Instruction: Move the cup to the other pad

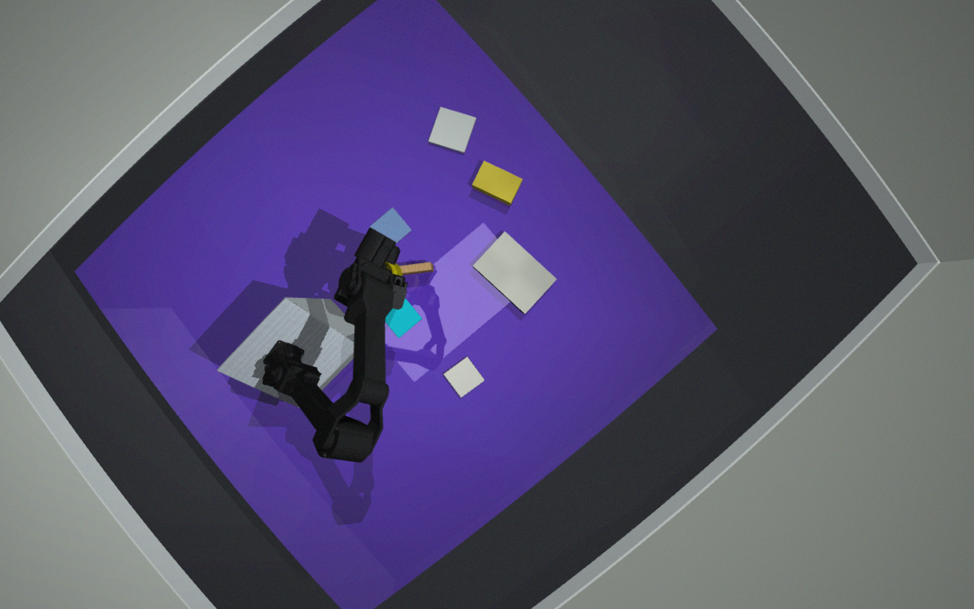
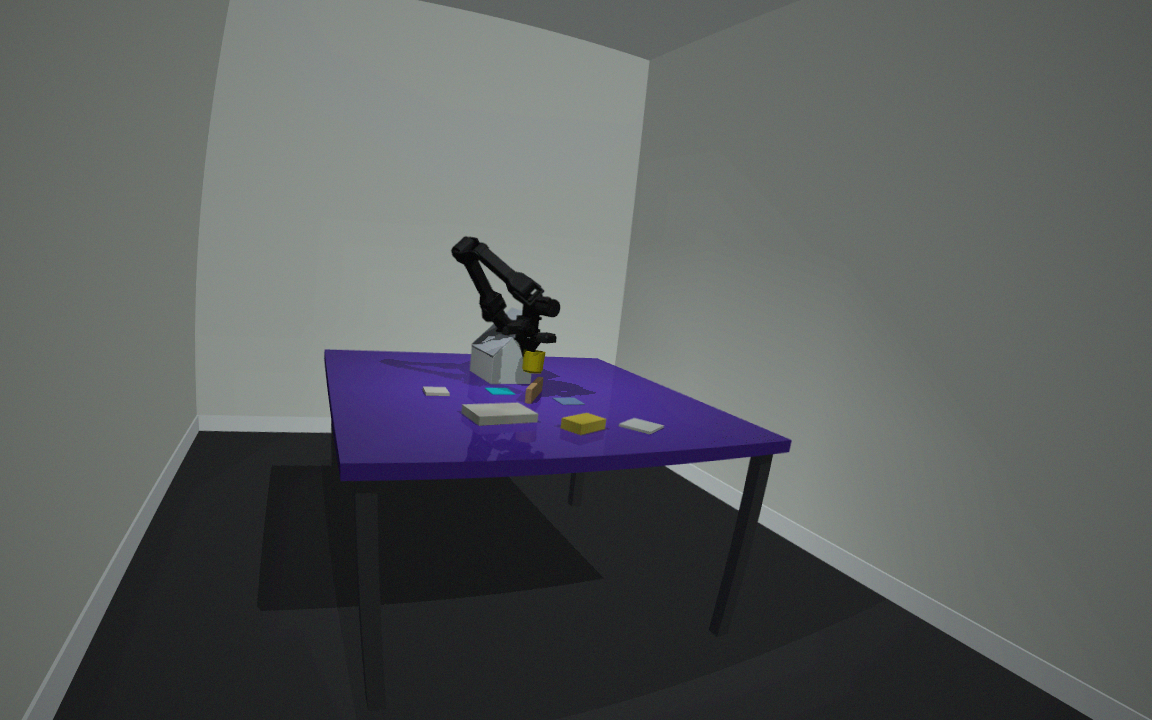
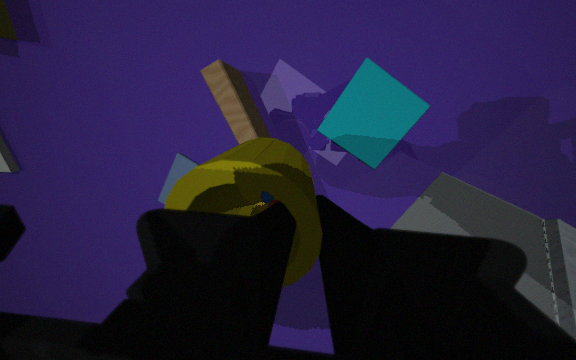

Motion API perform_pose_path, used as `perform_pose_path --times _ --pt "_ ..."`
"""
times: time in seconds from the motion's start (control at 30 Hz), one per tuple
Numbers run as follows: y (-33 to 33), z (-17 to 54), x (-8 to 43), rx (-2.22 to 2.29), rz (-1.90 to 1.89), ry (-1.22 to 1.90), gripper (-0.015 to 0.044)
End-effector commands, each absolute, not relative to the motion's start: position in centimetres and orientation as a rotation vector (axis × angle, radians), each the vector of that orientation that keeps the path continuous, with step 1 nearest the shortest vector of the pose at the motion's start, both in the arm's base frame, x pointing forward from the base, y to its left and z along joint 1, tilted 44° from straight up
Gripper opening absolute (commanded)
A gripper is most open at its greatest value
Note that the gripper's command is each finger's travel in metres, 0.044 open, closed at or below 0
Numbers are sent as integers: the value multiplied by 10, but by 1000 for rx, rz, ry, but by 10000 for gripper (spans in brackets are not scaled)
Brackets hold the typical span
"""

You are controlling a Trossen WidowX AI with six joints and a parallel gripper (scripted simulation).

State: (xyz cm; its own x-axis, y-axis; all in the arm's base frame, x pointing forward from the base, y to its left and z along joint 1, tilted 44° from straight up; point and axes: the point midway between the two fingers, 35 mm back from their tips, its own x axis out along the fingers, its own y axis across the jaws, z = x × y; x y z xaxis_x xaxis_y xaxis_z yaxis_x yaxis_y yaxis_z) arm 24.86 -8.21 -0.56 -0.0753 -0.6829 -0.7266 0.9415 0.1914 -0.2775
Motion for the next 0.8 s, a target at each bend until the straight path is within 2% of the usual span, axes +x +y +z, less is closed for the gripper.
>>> perform_pose_path --times 0.0,0.77 --pt "-86 -3 244 361 -1394 903 0" --pt "-105 18 218 359 -1394 904 0"
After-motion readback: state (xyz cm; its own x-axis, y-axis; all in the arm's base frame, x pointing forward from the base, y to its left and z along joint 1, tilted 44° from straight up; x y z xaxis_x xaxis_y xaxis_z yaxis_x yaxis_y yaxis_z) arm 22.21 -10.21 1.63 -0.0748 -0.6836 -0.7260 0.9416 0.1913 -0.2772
